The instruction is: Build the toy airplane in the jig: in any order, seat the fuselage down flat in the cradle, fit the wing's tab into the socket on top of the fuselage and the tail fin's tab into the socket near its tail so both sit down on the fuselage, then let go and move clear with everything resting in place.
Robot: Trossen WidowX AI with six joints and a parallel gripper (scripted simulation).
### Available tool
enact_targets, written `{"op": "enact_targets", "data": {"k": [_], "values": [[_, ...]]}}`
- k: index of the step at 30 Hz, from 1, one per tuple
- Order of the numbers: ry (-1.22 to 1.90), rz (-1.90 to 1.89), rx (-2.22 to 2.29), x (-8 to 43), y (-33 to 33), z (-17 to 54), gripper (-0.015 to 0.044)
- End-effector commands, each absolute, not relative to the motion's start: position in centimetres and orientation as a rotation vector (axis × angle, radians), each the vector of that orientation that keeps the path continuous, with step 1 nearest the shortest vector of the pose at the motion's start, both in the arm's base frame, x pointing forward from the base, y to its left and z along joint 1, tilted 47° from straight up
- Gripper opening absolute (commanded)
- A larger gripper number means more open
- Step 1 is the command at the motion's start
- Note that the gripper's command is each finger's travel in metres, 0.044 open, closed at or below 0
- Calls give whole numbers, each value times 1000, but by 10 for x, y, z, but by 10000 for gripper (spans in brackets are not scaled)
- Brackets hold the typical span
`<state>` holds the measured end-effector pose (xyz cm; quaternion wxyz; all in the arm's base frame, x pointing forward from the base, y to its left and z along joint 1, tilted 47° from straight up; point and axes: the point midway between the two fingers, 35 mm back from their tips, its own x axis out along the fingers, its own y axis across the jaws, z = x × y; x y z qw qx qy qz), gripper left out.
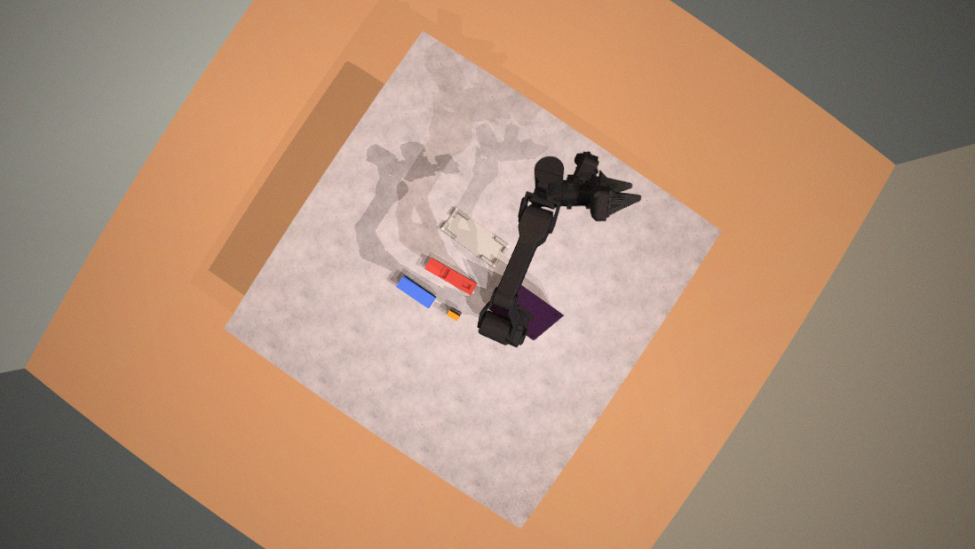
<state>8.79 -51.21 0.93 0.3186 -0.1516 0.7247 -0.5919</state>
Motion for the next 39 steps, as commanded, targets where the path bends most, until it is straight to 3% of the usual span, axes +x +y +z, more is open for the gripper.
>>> {"op": "enact_targets", "data": {"k": [1, 10, 22, 30, 39], "values": [[1906, -1557, -399, 88, -512, 9, 426], [1810, -995, -390, 177, -464, -16, 440], [1699, -267, -196, 260, -308, -29, 440], [1600, 225, 29, 283, -176, -9, 440], [1490, 676, 372, 273, -37, 51, 440]]}}
